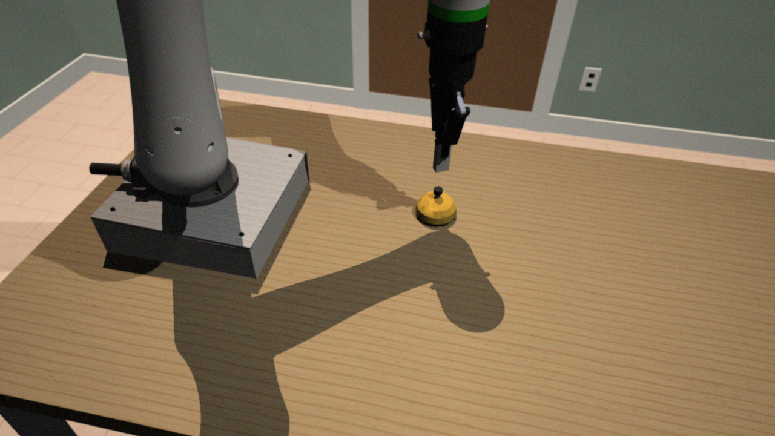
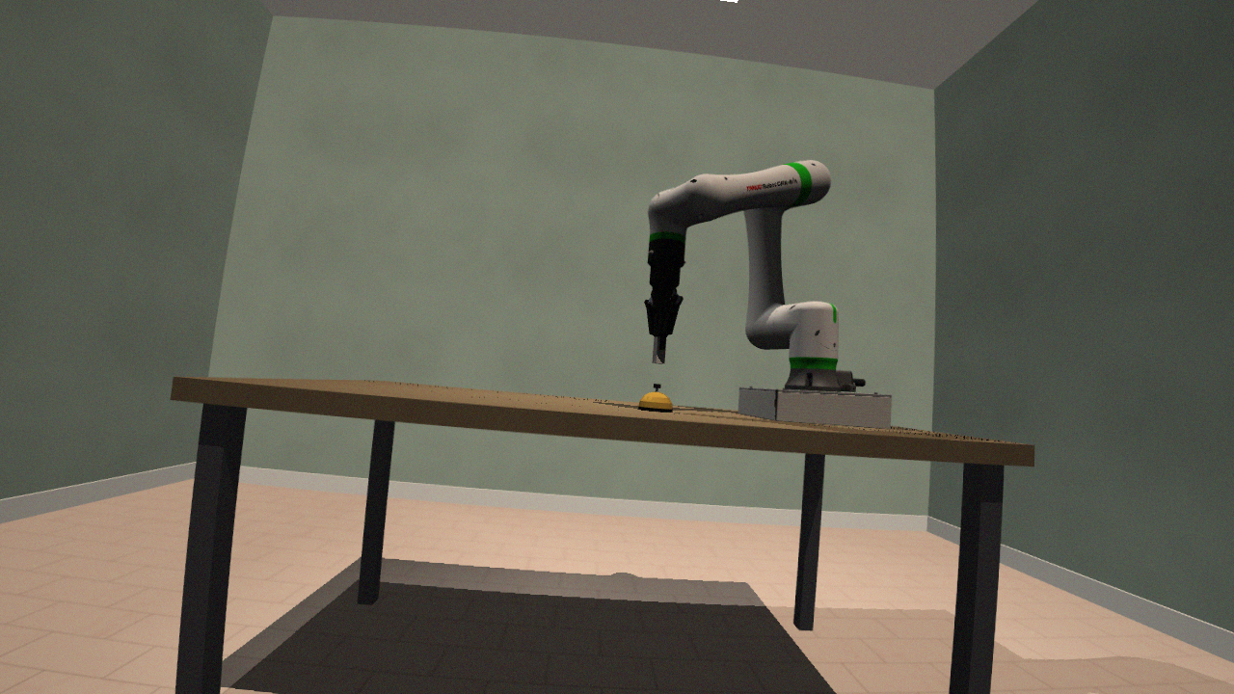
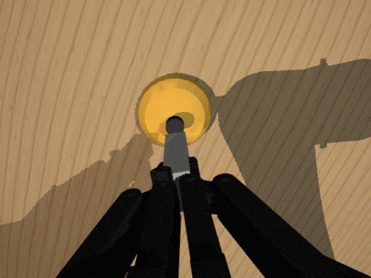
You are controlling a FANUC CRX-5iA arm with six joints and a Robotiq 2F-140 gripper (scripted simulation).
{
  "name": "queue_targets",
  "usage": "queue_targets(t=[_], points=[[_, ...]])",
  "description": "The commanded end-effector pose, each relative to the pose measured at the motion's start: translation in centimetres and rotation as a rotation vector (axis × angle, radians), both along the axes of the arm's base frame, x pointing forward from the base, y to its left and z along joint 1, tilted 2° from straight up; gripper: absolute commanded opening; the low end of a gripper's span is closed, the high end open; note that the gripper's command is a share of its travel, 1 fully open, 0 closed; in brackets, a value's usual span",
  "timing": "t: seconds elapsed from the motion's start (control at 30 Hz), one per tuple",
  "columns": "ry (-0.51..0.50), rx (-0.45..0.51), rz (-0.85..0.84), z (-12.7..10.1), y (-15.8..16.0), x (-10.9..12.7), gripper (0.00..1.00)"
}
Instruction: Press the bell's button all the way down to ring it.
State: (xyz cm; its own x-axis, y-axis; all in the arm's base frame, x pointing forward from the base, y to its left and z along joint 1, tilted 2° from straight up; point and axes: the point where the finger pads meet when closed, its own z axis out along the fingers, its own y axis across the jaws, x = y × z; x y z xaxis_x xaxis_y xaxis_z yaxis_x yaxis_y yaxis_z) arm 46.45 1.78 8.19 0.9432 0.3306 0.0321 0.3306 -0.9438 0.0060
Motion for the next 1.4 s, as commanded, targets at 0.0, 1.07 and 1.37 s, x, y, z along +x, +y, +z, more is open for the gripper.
queue_targets(t=[0.0, 1.07, 1.37], points=[[0.0, 0.0, 0.0, -0.4, -0.1, 0.1, 0.0], [0.0, 0.0, 0.0, -4.2, -0.5, 0.4, 0.0], [0.0, 0.0, 0.0, -4.3, -0.5, 0.4, 0.0]])
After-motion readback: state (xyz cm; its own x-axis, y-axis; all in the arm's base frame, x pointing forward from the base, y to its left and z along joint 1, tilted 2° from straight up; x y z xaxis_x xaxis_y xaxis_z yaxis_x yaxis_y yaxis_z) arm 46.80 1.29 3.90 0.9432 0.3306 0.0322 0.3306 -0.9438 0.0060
